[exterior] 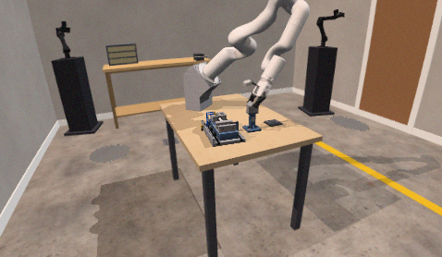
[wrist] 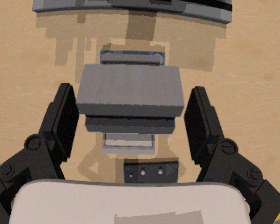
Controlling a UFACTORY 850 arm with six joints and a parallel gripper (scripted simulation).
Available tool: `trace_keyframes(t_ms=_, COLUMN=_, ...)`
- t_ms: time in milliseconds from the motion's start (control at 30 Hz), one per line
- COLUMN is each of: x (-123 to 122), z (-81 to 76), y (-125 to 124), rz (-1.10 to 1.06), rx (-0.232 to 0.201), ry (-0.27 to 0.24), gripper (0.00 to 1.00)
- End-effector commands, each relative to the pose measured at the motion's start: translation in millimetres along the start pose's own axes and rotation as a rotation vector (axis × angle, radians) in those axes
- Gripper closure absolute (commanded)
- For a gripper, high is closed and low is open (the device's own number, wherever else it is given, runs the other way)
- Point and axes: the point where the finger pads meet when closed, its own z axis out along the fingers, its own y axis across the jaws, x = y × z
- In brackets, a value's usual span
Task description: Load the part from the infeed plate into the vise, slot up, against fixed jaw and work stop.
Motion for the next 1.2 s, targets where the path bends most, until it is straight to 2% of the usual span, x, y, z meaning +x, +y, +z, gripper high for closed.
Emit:
trace_keyframes(t_ms=0, x=-0.2, z=-0.4, y=-0.8, rz=0.000, rx=-0.006, ry=0.018, gripper=0.11)
trace_keyframes(t_ms=333, x=-1.0, z=-0.4, y=-0.9, rz=0.000, rx=-0.005, ry=0.091, gripper=0.11)
trace_keyframes(t_ms=867, x=-1.8, z=-0.3, y=-1.0, rz=0.000, rx=-0.005, ry=0.161, gripper=0.11)
trace_keyframes(t_ms=1167, x=-2.0, z=-0.2, y=-1.0, rz=0.000, rx=-0.005, ry=0.182, gripper=0.11)
